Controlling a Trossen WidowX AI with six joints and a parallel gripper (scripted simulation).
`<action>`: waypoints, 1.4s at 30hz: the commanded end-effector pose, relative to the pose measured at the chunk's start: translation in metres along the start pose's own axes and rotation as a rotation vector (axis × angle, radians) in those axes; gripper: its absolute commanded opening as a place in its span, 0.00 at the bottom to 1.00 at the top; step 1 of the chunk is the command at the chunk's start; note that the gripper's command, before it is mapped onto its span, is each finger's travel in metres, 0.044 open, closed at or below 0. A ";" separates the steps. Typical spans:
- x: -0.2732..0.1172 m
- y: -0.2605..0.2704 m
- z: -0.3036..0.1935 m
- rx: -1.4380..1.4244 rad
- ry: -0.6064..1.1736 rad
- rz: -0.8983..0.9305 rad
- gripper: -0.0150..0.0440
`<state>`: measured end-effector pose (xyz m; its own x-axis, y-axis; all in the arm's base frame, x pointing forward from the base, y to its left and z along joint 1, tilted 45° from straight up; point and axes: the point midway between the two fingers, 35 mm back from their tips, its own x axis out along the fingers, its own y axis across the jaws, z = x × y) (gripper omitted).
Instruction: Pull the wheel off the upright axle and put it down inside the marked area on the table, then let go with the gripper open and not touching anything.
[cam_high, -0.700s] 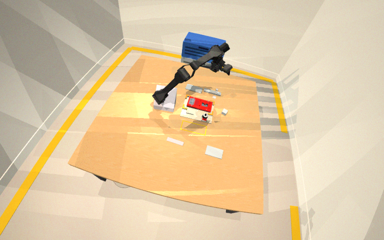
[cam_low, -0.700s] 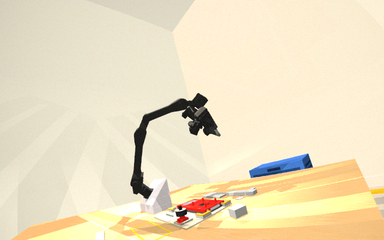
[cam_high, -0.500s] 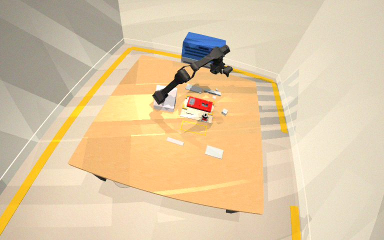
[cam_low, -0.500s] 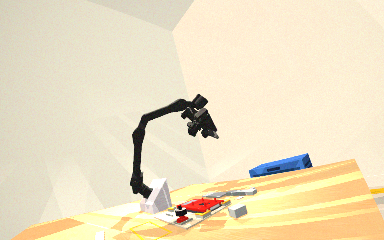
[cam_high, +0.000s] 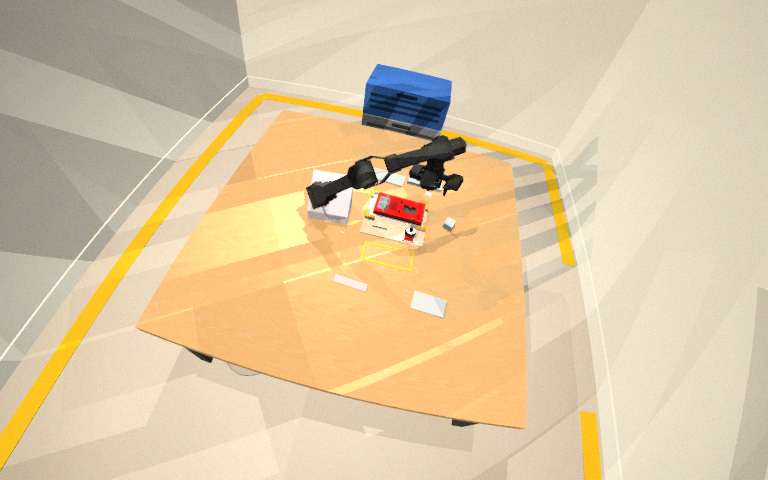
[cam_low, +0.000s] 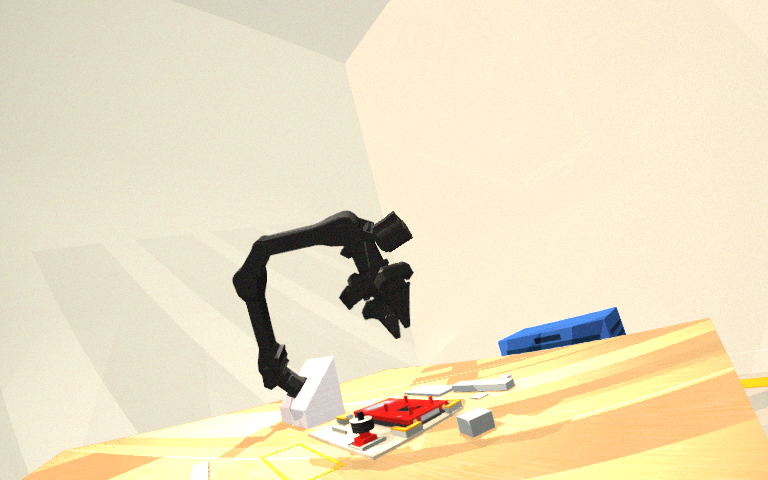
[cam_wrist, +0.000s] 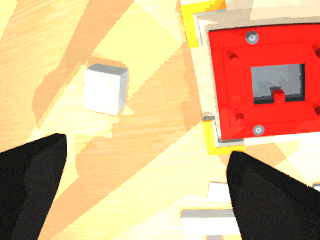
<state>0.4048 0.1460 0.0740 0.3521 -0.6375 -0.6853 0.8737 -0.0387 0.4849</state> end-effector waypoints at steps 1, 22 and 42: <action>0.019 -0.008 0.037 -0.121 -0.042 -0.089 0.76; 0.050 -0.026 0.108 -0.338 -0.086 -0.271 0.76; 0.120 -0.046 0.119 -0.338 -0.089 -0.270 0.76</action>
<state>0.3699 -0.0114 0.0427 0.0831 -0.6984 -0.7109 0.9956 0.0275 0.0893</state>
